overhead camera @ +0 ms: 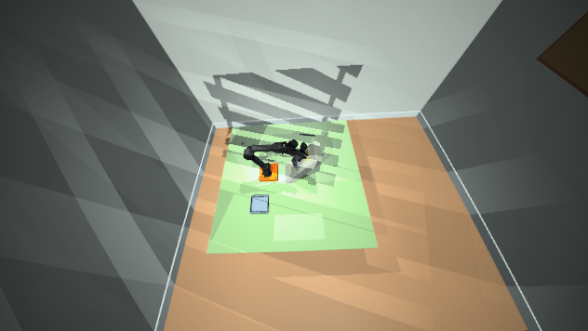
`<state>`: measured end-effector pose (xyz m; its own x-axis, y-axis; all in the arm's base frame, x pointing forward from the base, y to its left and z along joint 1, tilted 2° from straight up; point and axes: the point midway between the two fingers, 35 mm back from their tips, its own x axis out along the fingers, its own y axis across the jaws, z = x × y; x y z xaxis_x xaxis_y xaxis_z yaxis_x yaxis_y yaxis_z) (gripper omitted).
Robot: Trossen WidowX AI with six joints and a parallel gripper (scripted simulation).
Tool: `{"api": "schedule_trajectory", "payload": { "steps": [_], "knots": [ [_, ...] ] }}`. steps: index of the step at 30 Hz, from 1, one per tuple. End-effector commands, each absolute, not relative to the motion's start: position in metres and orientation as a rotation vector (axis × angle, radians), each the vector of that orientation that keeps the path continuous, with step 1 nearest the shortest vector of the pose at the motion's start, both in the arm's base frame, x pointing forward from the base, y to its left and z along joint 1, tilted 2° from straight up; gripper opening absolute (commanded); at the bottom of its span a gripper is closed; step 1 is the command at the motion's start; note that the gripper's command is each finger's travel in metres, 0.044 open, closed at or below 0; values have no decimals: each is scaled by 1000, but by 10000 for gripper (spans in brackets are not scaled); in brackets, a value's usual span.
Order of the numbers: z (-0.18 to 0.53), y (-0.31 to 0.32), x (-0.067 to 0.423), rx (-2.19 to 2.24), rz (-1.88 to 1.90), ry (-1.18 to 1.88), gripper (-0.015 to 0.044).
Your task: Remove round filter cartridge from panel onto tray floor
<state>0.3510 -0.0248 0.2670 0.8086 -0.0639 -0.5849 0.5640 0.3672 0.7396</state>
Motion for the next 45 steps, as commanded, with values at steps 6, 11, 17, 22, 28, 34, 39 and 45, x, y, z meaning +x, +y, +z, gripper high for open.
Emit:
{"api": "schedule_trajectory", "payload": {
  "steps": [6, 11, 17, 22, 28, 34, 39, 45],
  "knots": [
    [264, -25, 358, 842, -336, 549, 0],
    [264, -26, 358, 674, -283, 570, 0],
    [264, -26, 359, 472, -220, 590, 0],
    [264, -26, 359, 305, -167, 604, 0],
    [264, -26, 359, 396, -196, 597, 0],
    [264, -26, 359, 396, -196, 597, 0],
    [264, -26, 359, 396, -196, 597, 0],
    [264, -26, 359, 396, -196, 597, 0]
  ]
}}
